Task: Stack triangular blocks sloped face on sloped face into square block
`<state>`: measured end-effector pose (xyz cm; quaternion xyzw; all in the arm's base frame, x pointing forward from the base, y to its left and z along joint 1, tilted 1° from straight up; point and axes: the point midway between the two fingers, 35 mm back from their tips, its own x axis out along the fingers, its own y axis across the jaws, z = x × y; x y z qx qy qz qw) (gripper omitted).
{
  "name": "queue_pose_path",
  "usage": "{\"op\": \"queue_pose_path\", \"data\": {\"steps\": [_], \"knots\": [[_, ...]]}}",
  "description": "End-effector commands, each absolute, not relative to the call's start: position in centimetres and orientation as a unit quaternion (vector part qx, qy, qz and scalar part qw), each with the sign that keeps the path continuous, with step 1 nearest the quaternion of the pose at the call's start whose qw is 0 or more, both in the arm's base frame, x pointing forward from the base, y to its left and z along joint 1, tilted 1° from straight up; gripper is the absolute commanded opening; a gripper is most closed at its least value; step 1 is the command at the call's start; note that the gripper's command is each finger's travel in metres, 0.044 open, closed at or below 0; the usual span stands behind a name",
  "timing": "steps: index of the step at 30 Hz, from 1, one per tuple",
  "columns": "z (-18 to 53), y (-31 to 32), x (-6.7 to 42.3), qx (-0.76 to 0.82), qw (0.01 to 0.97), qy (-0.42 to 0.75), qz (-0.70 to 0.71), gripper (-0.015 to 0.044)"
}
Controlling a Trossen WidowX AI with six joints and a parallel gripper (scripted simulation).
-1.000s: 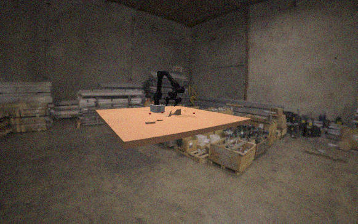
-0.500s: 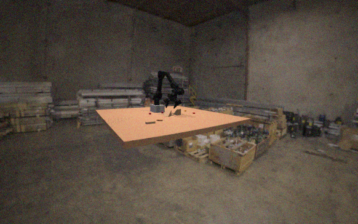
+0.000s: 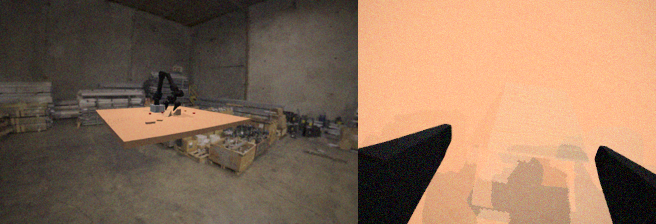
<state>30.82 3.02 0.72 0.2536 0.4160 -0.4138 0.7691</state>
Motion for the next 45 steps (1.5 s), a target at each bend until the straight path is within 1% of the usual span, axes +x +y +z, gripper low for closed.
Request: {"op": "queue_pose_path", "data": {"steps": [1,27,33,42,45], "knots": [[-0.2,2.8,30.7,0.248,0.767,0.422,-0.414,0.0440],[-3.7,1.1,31.3,0.247,0.768,0.421,-0.415,0.0440],[-3.7,1.1,31.3,0.247,0.768,0.421,-0.415,0.0282],[-3.7,1.1,31.3,0.247,0.768,0.421,-0.415,0.0222],[-3.7,1.1,31.3,0.247,0.768,0.421,-0.415,0.0144]]}}
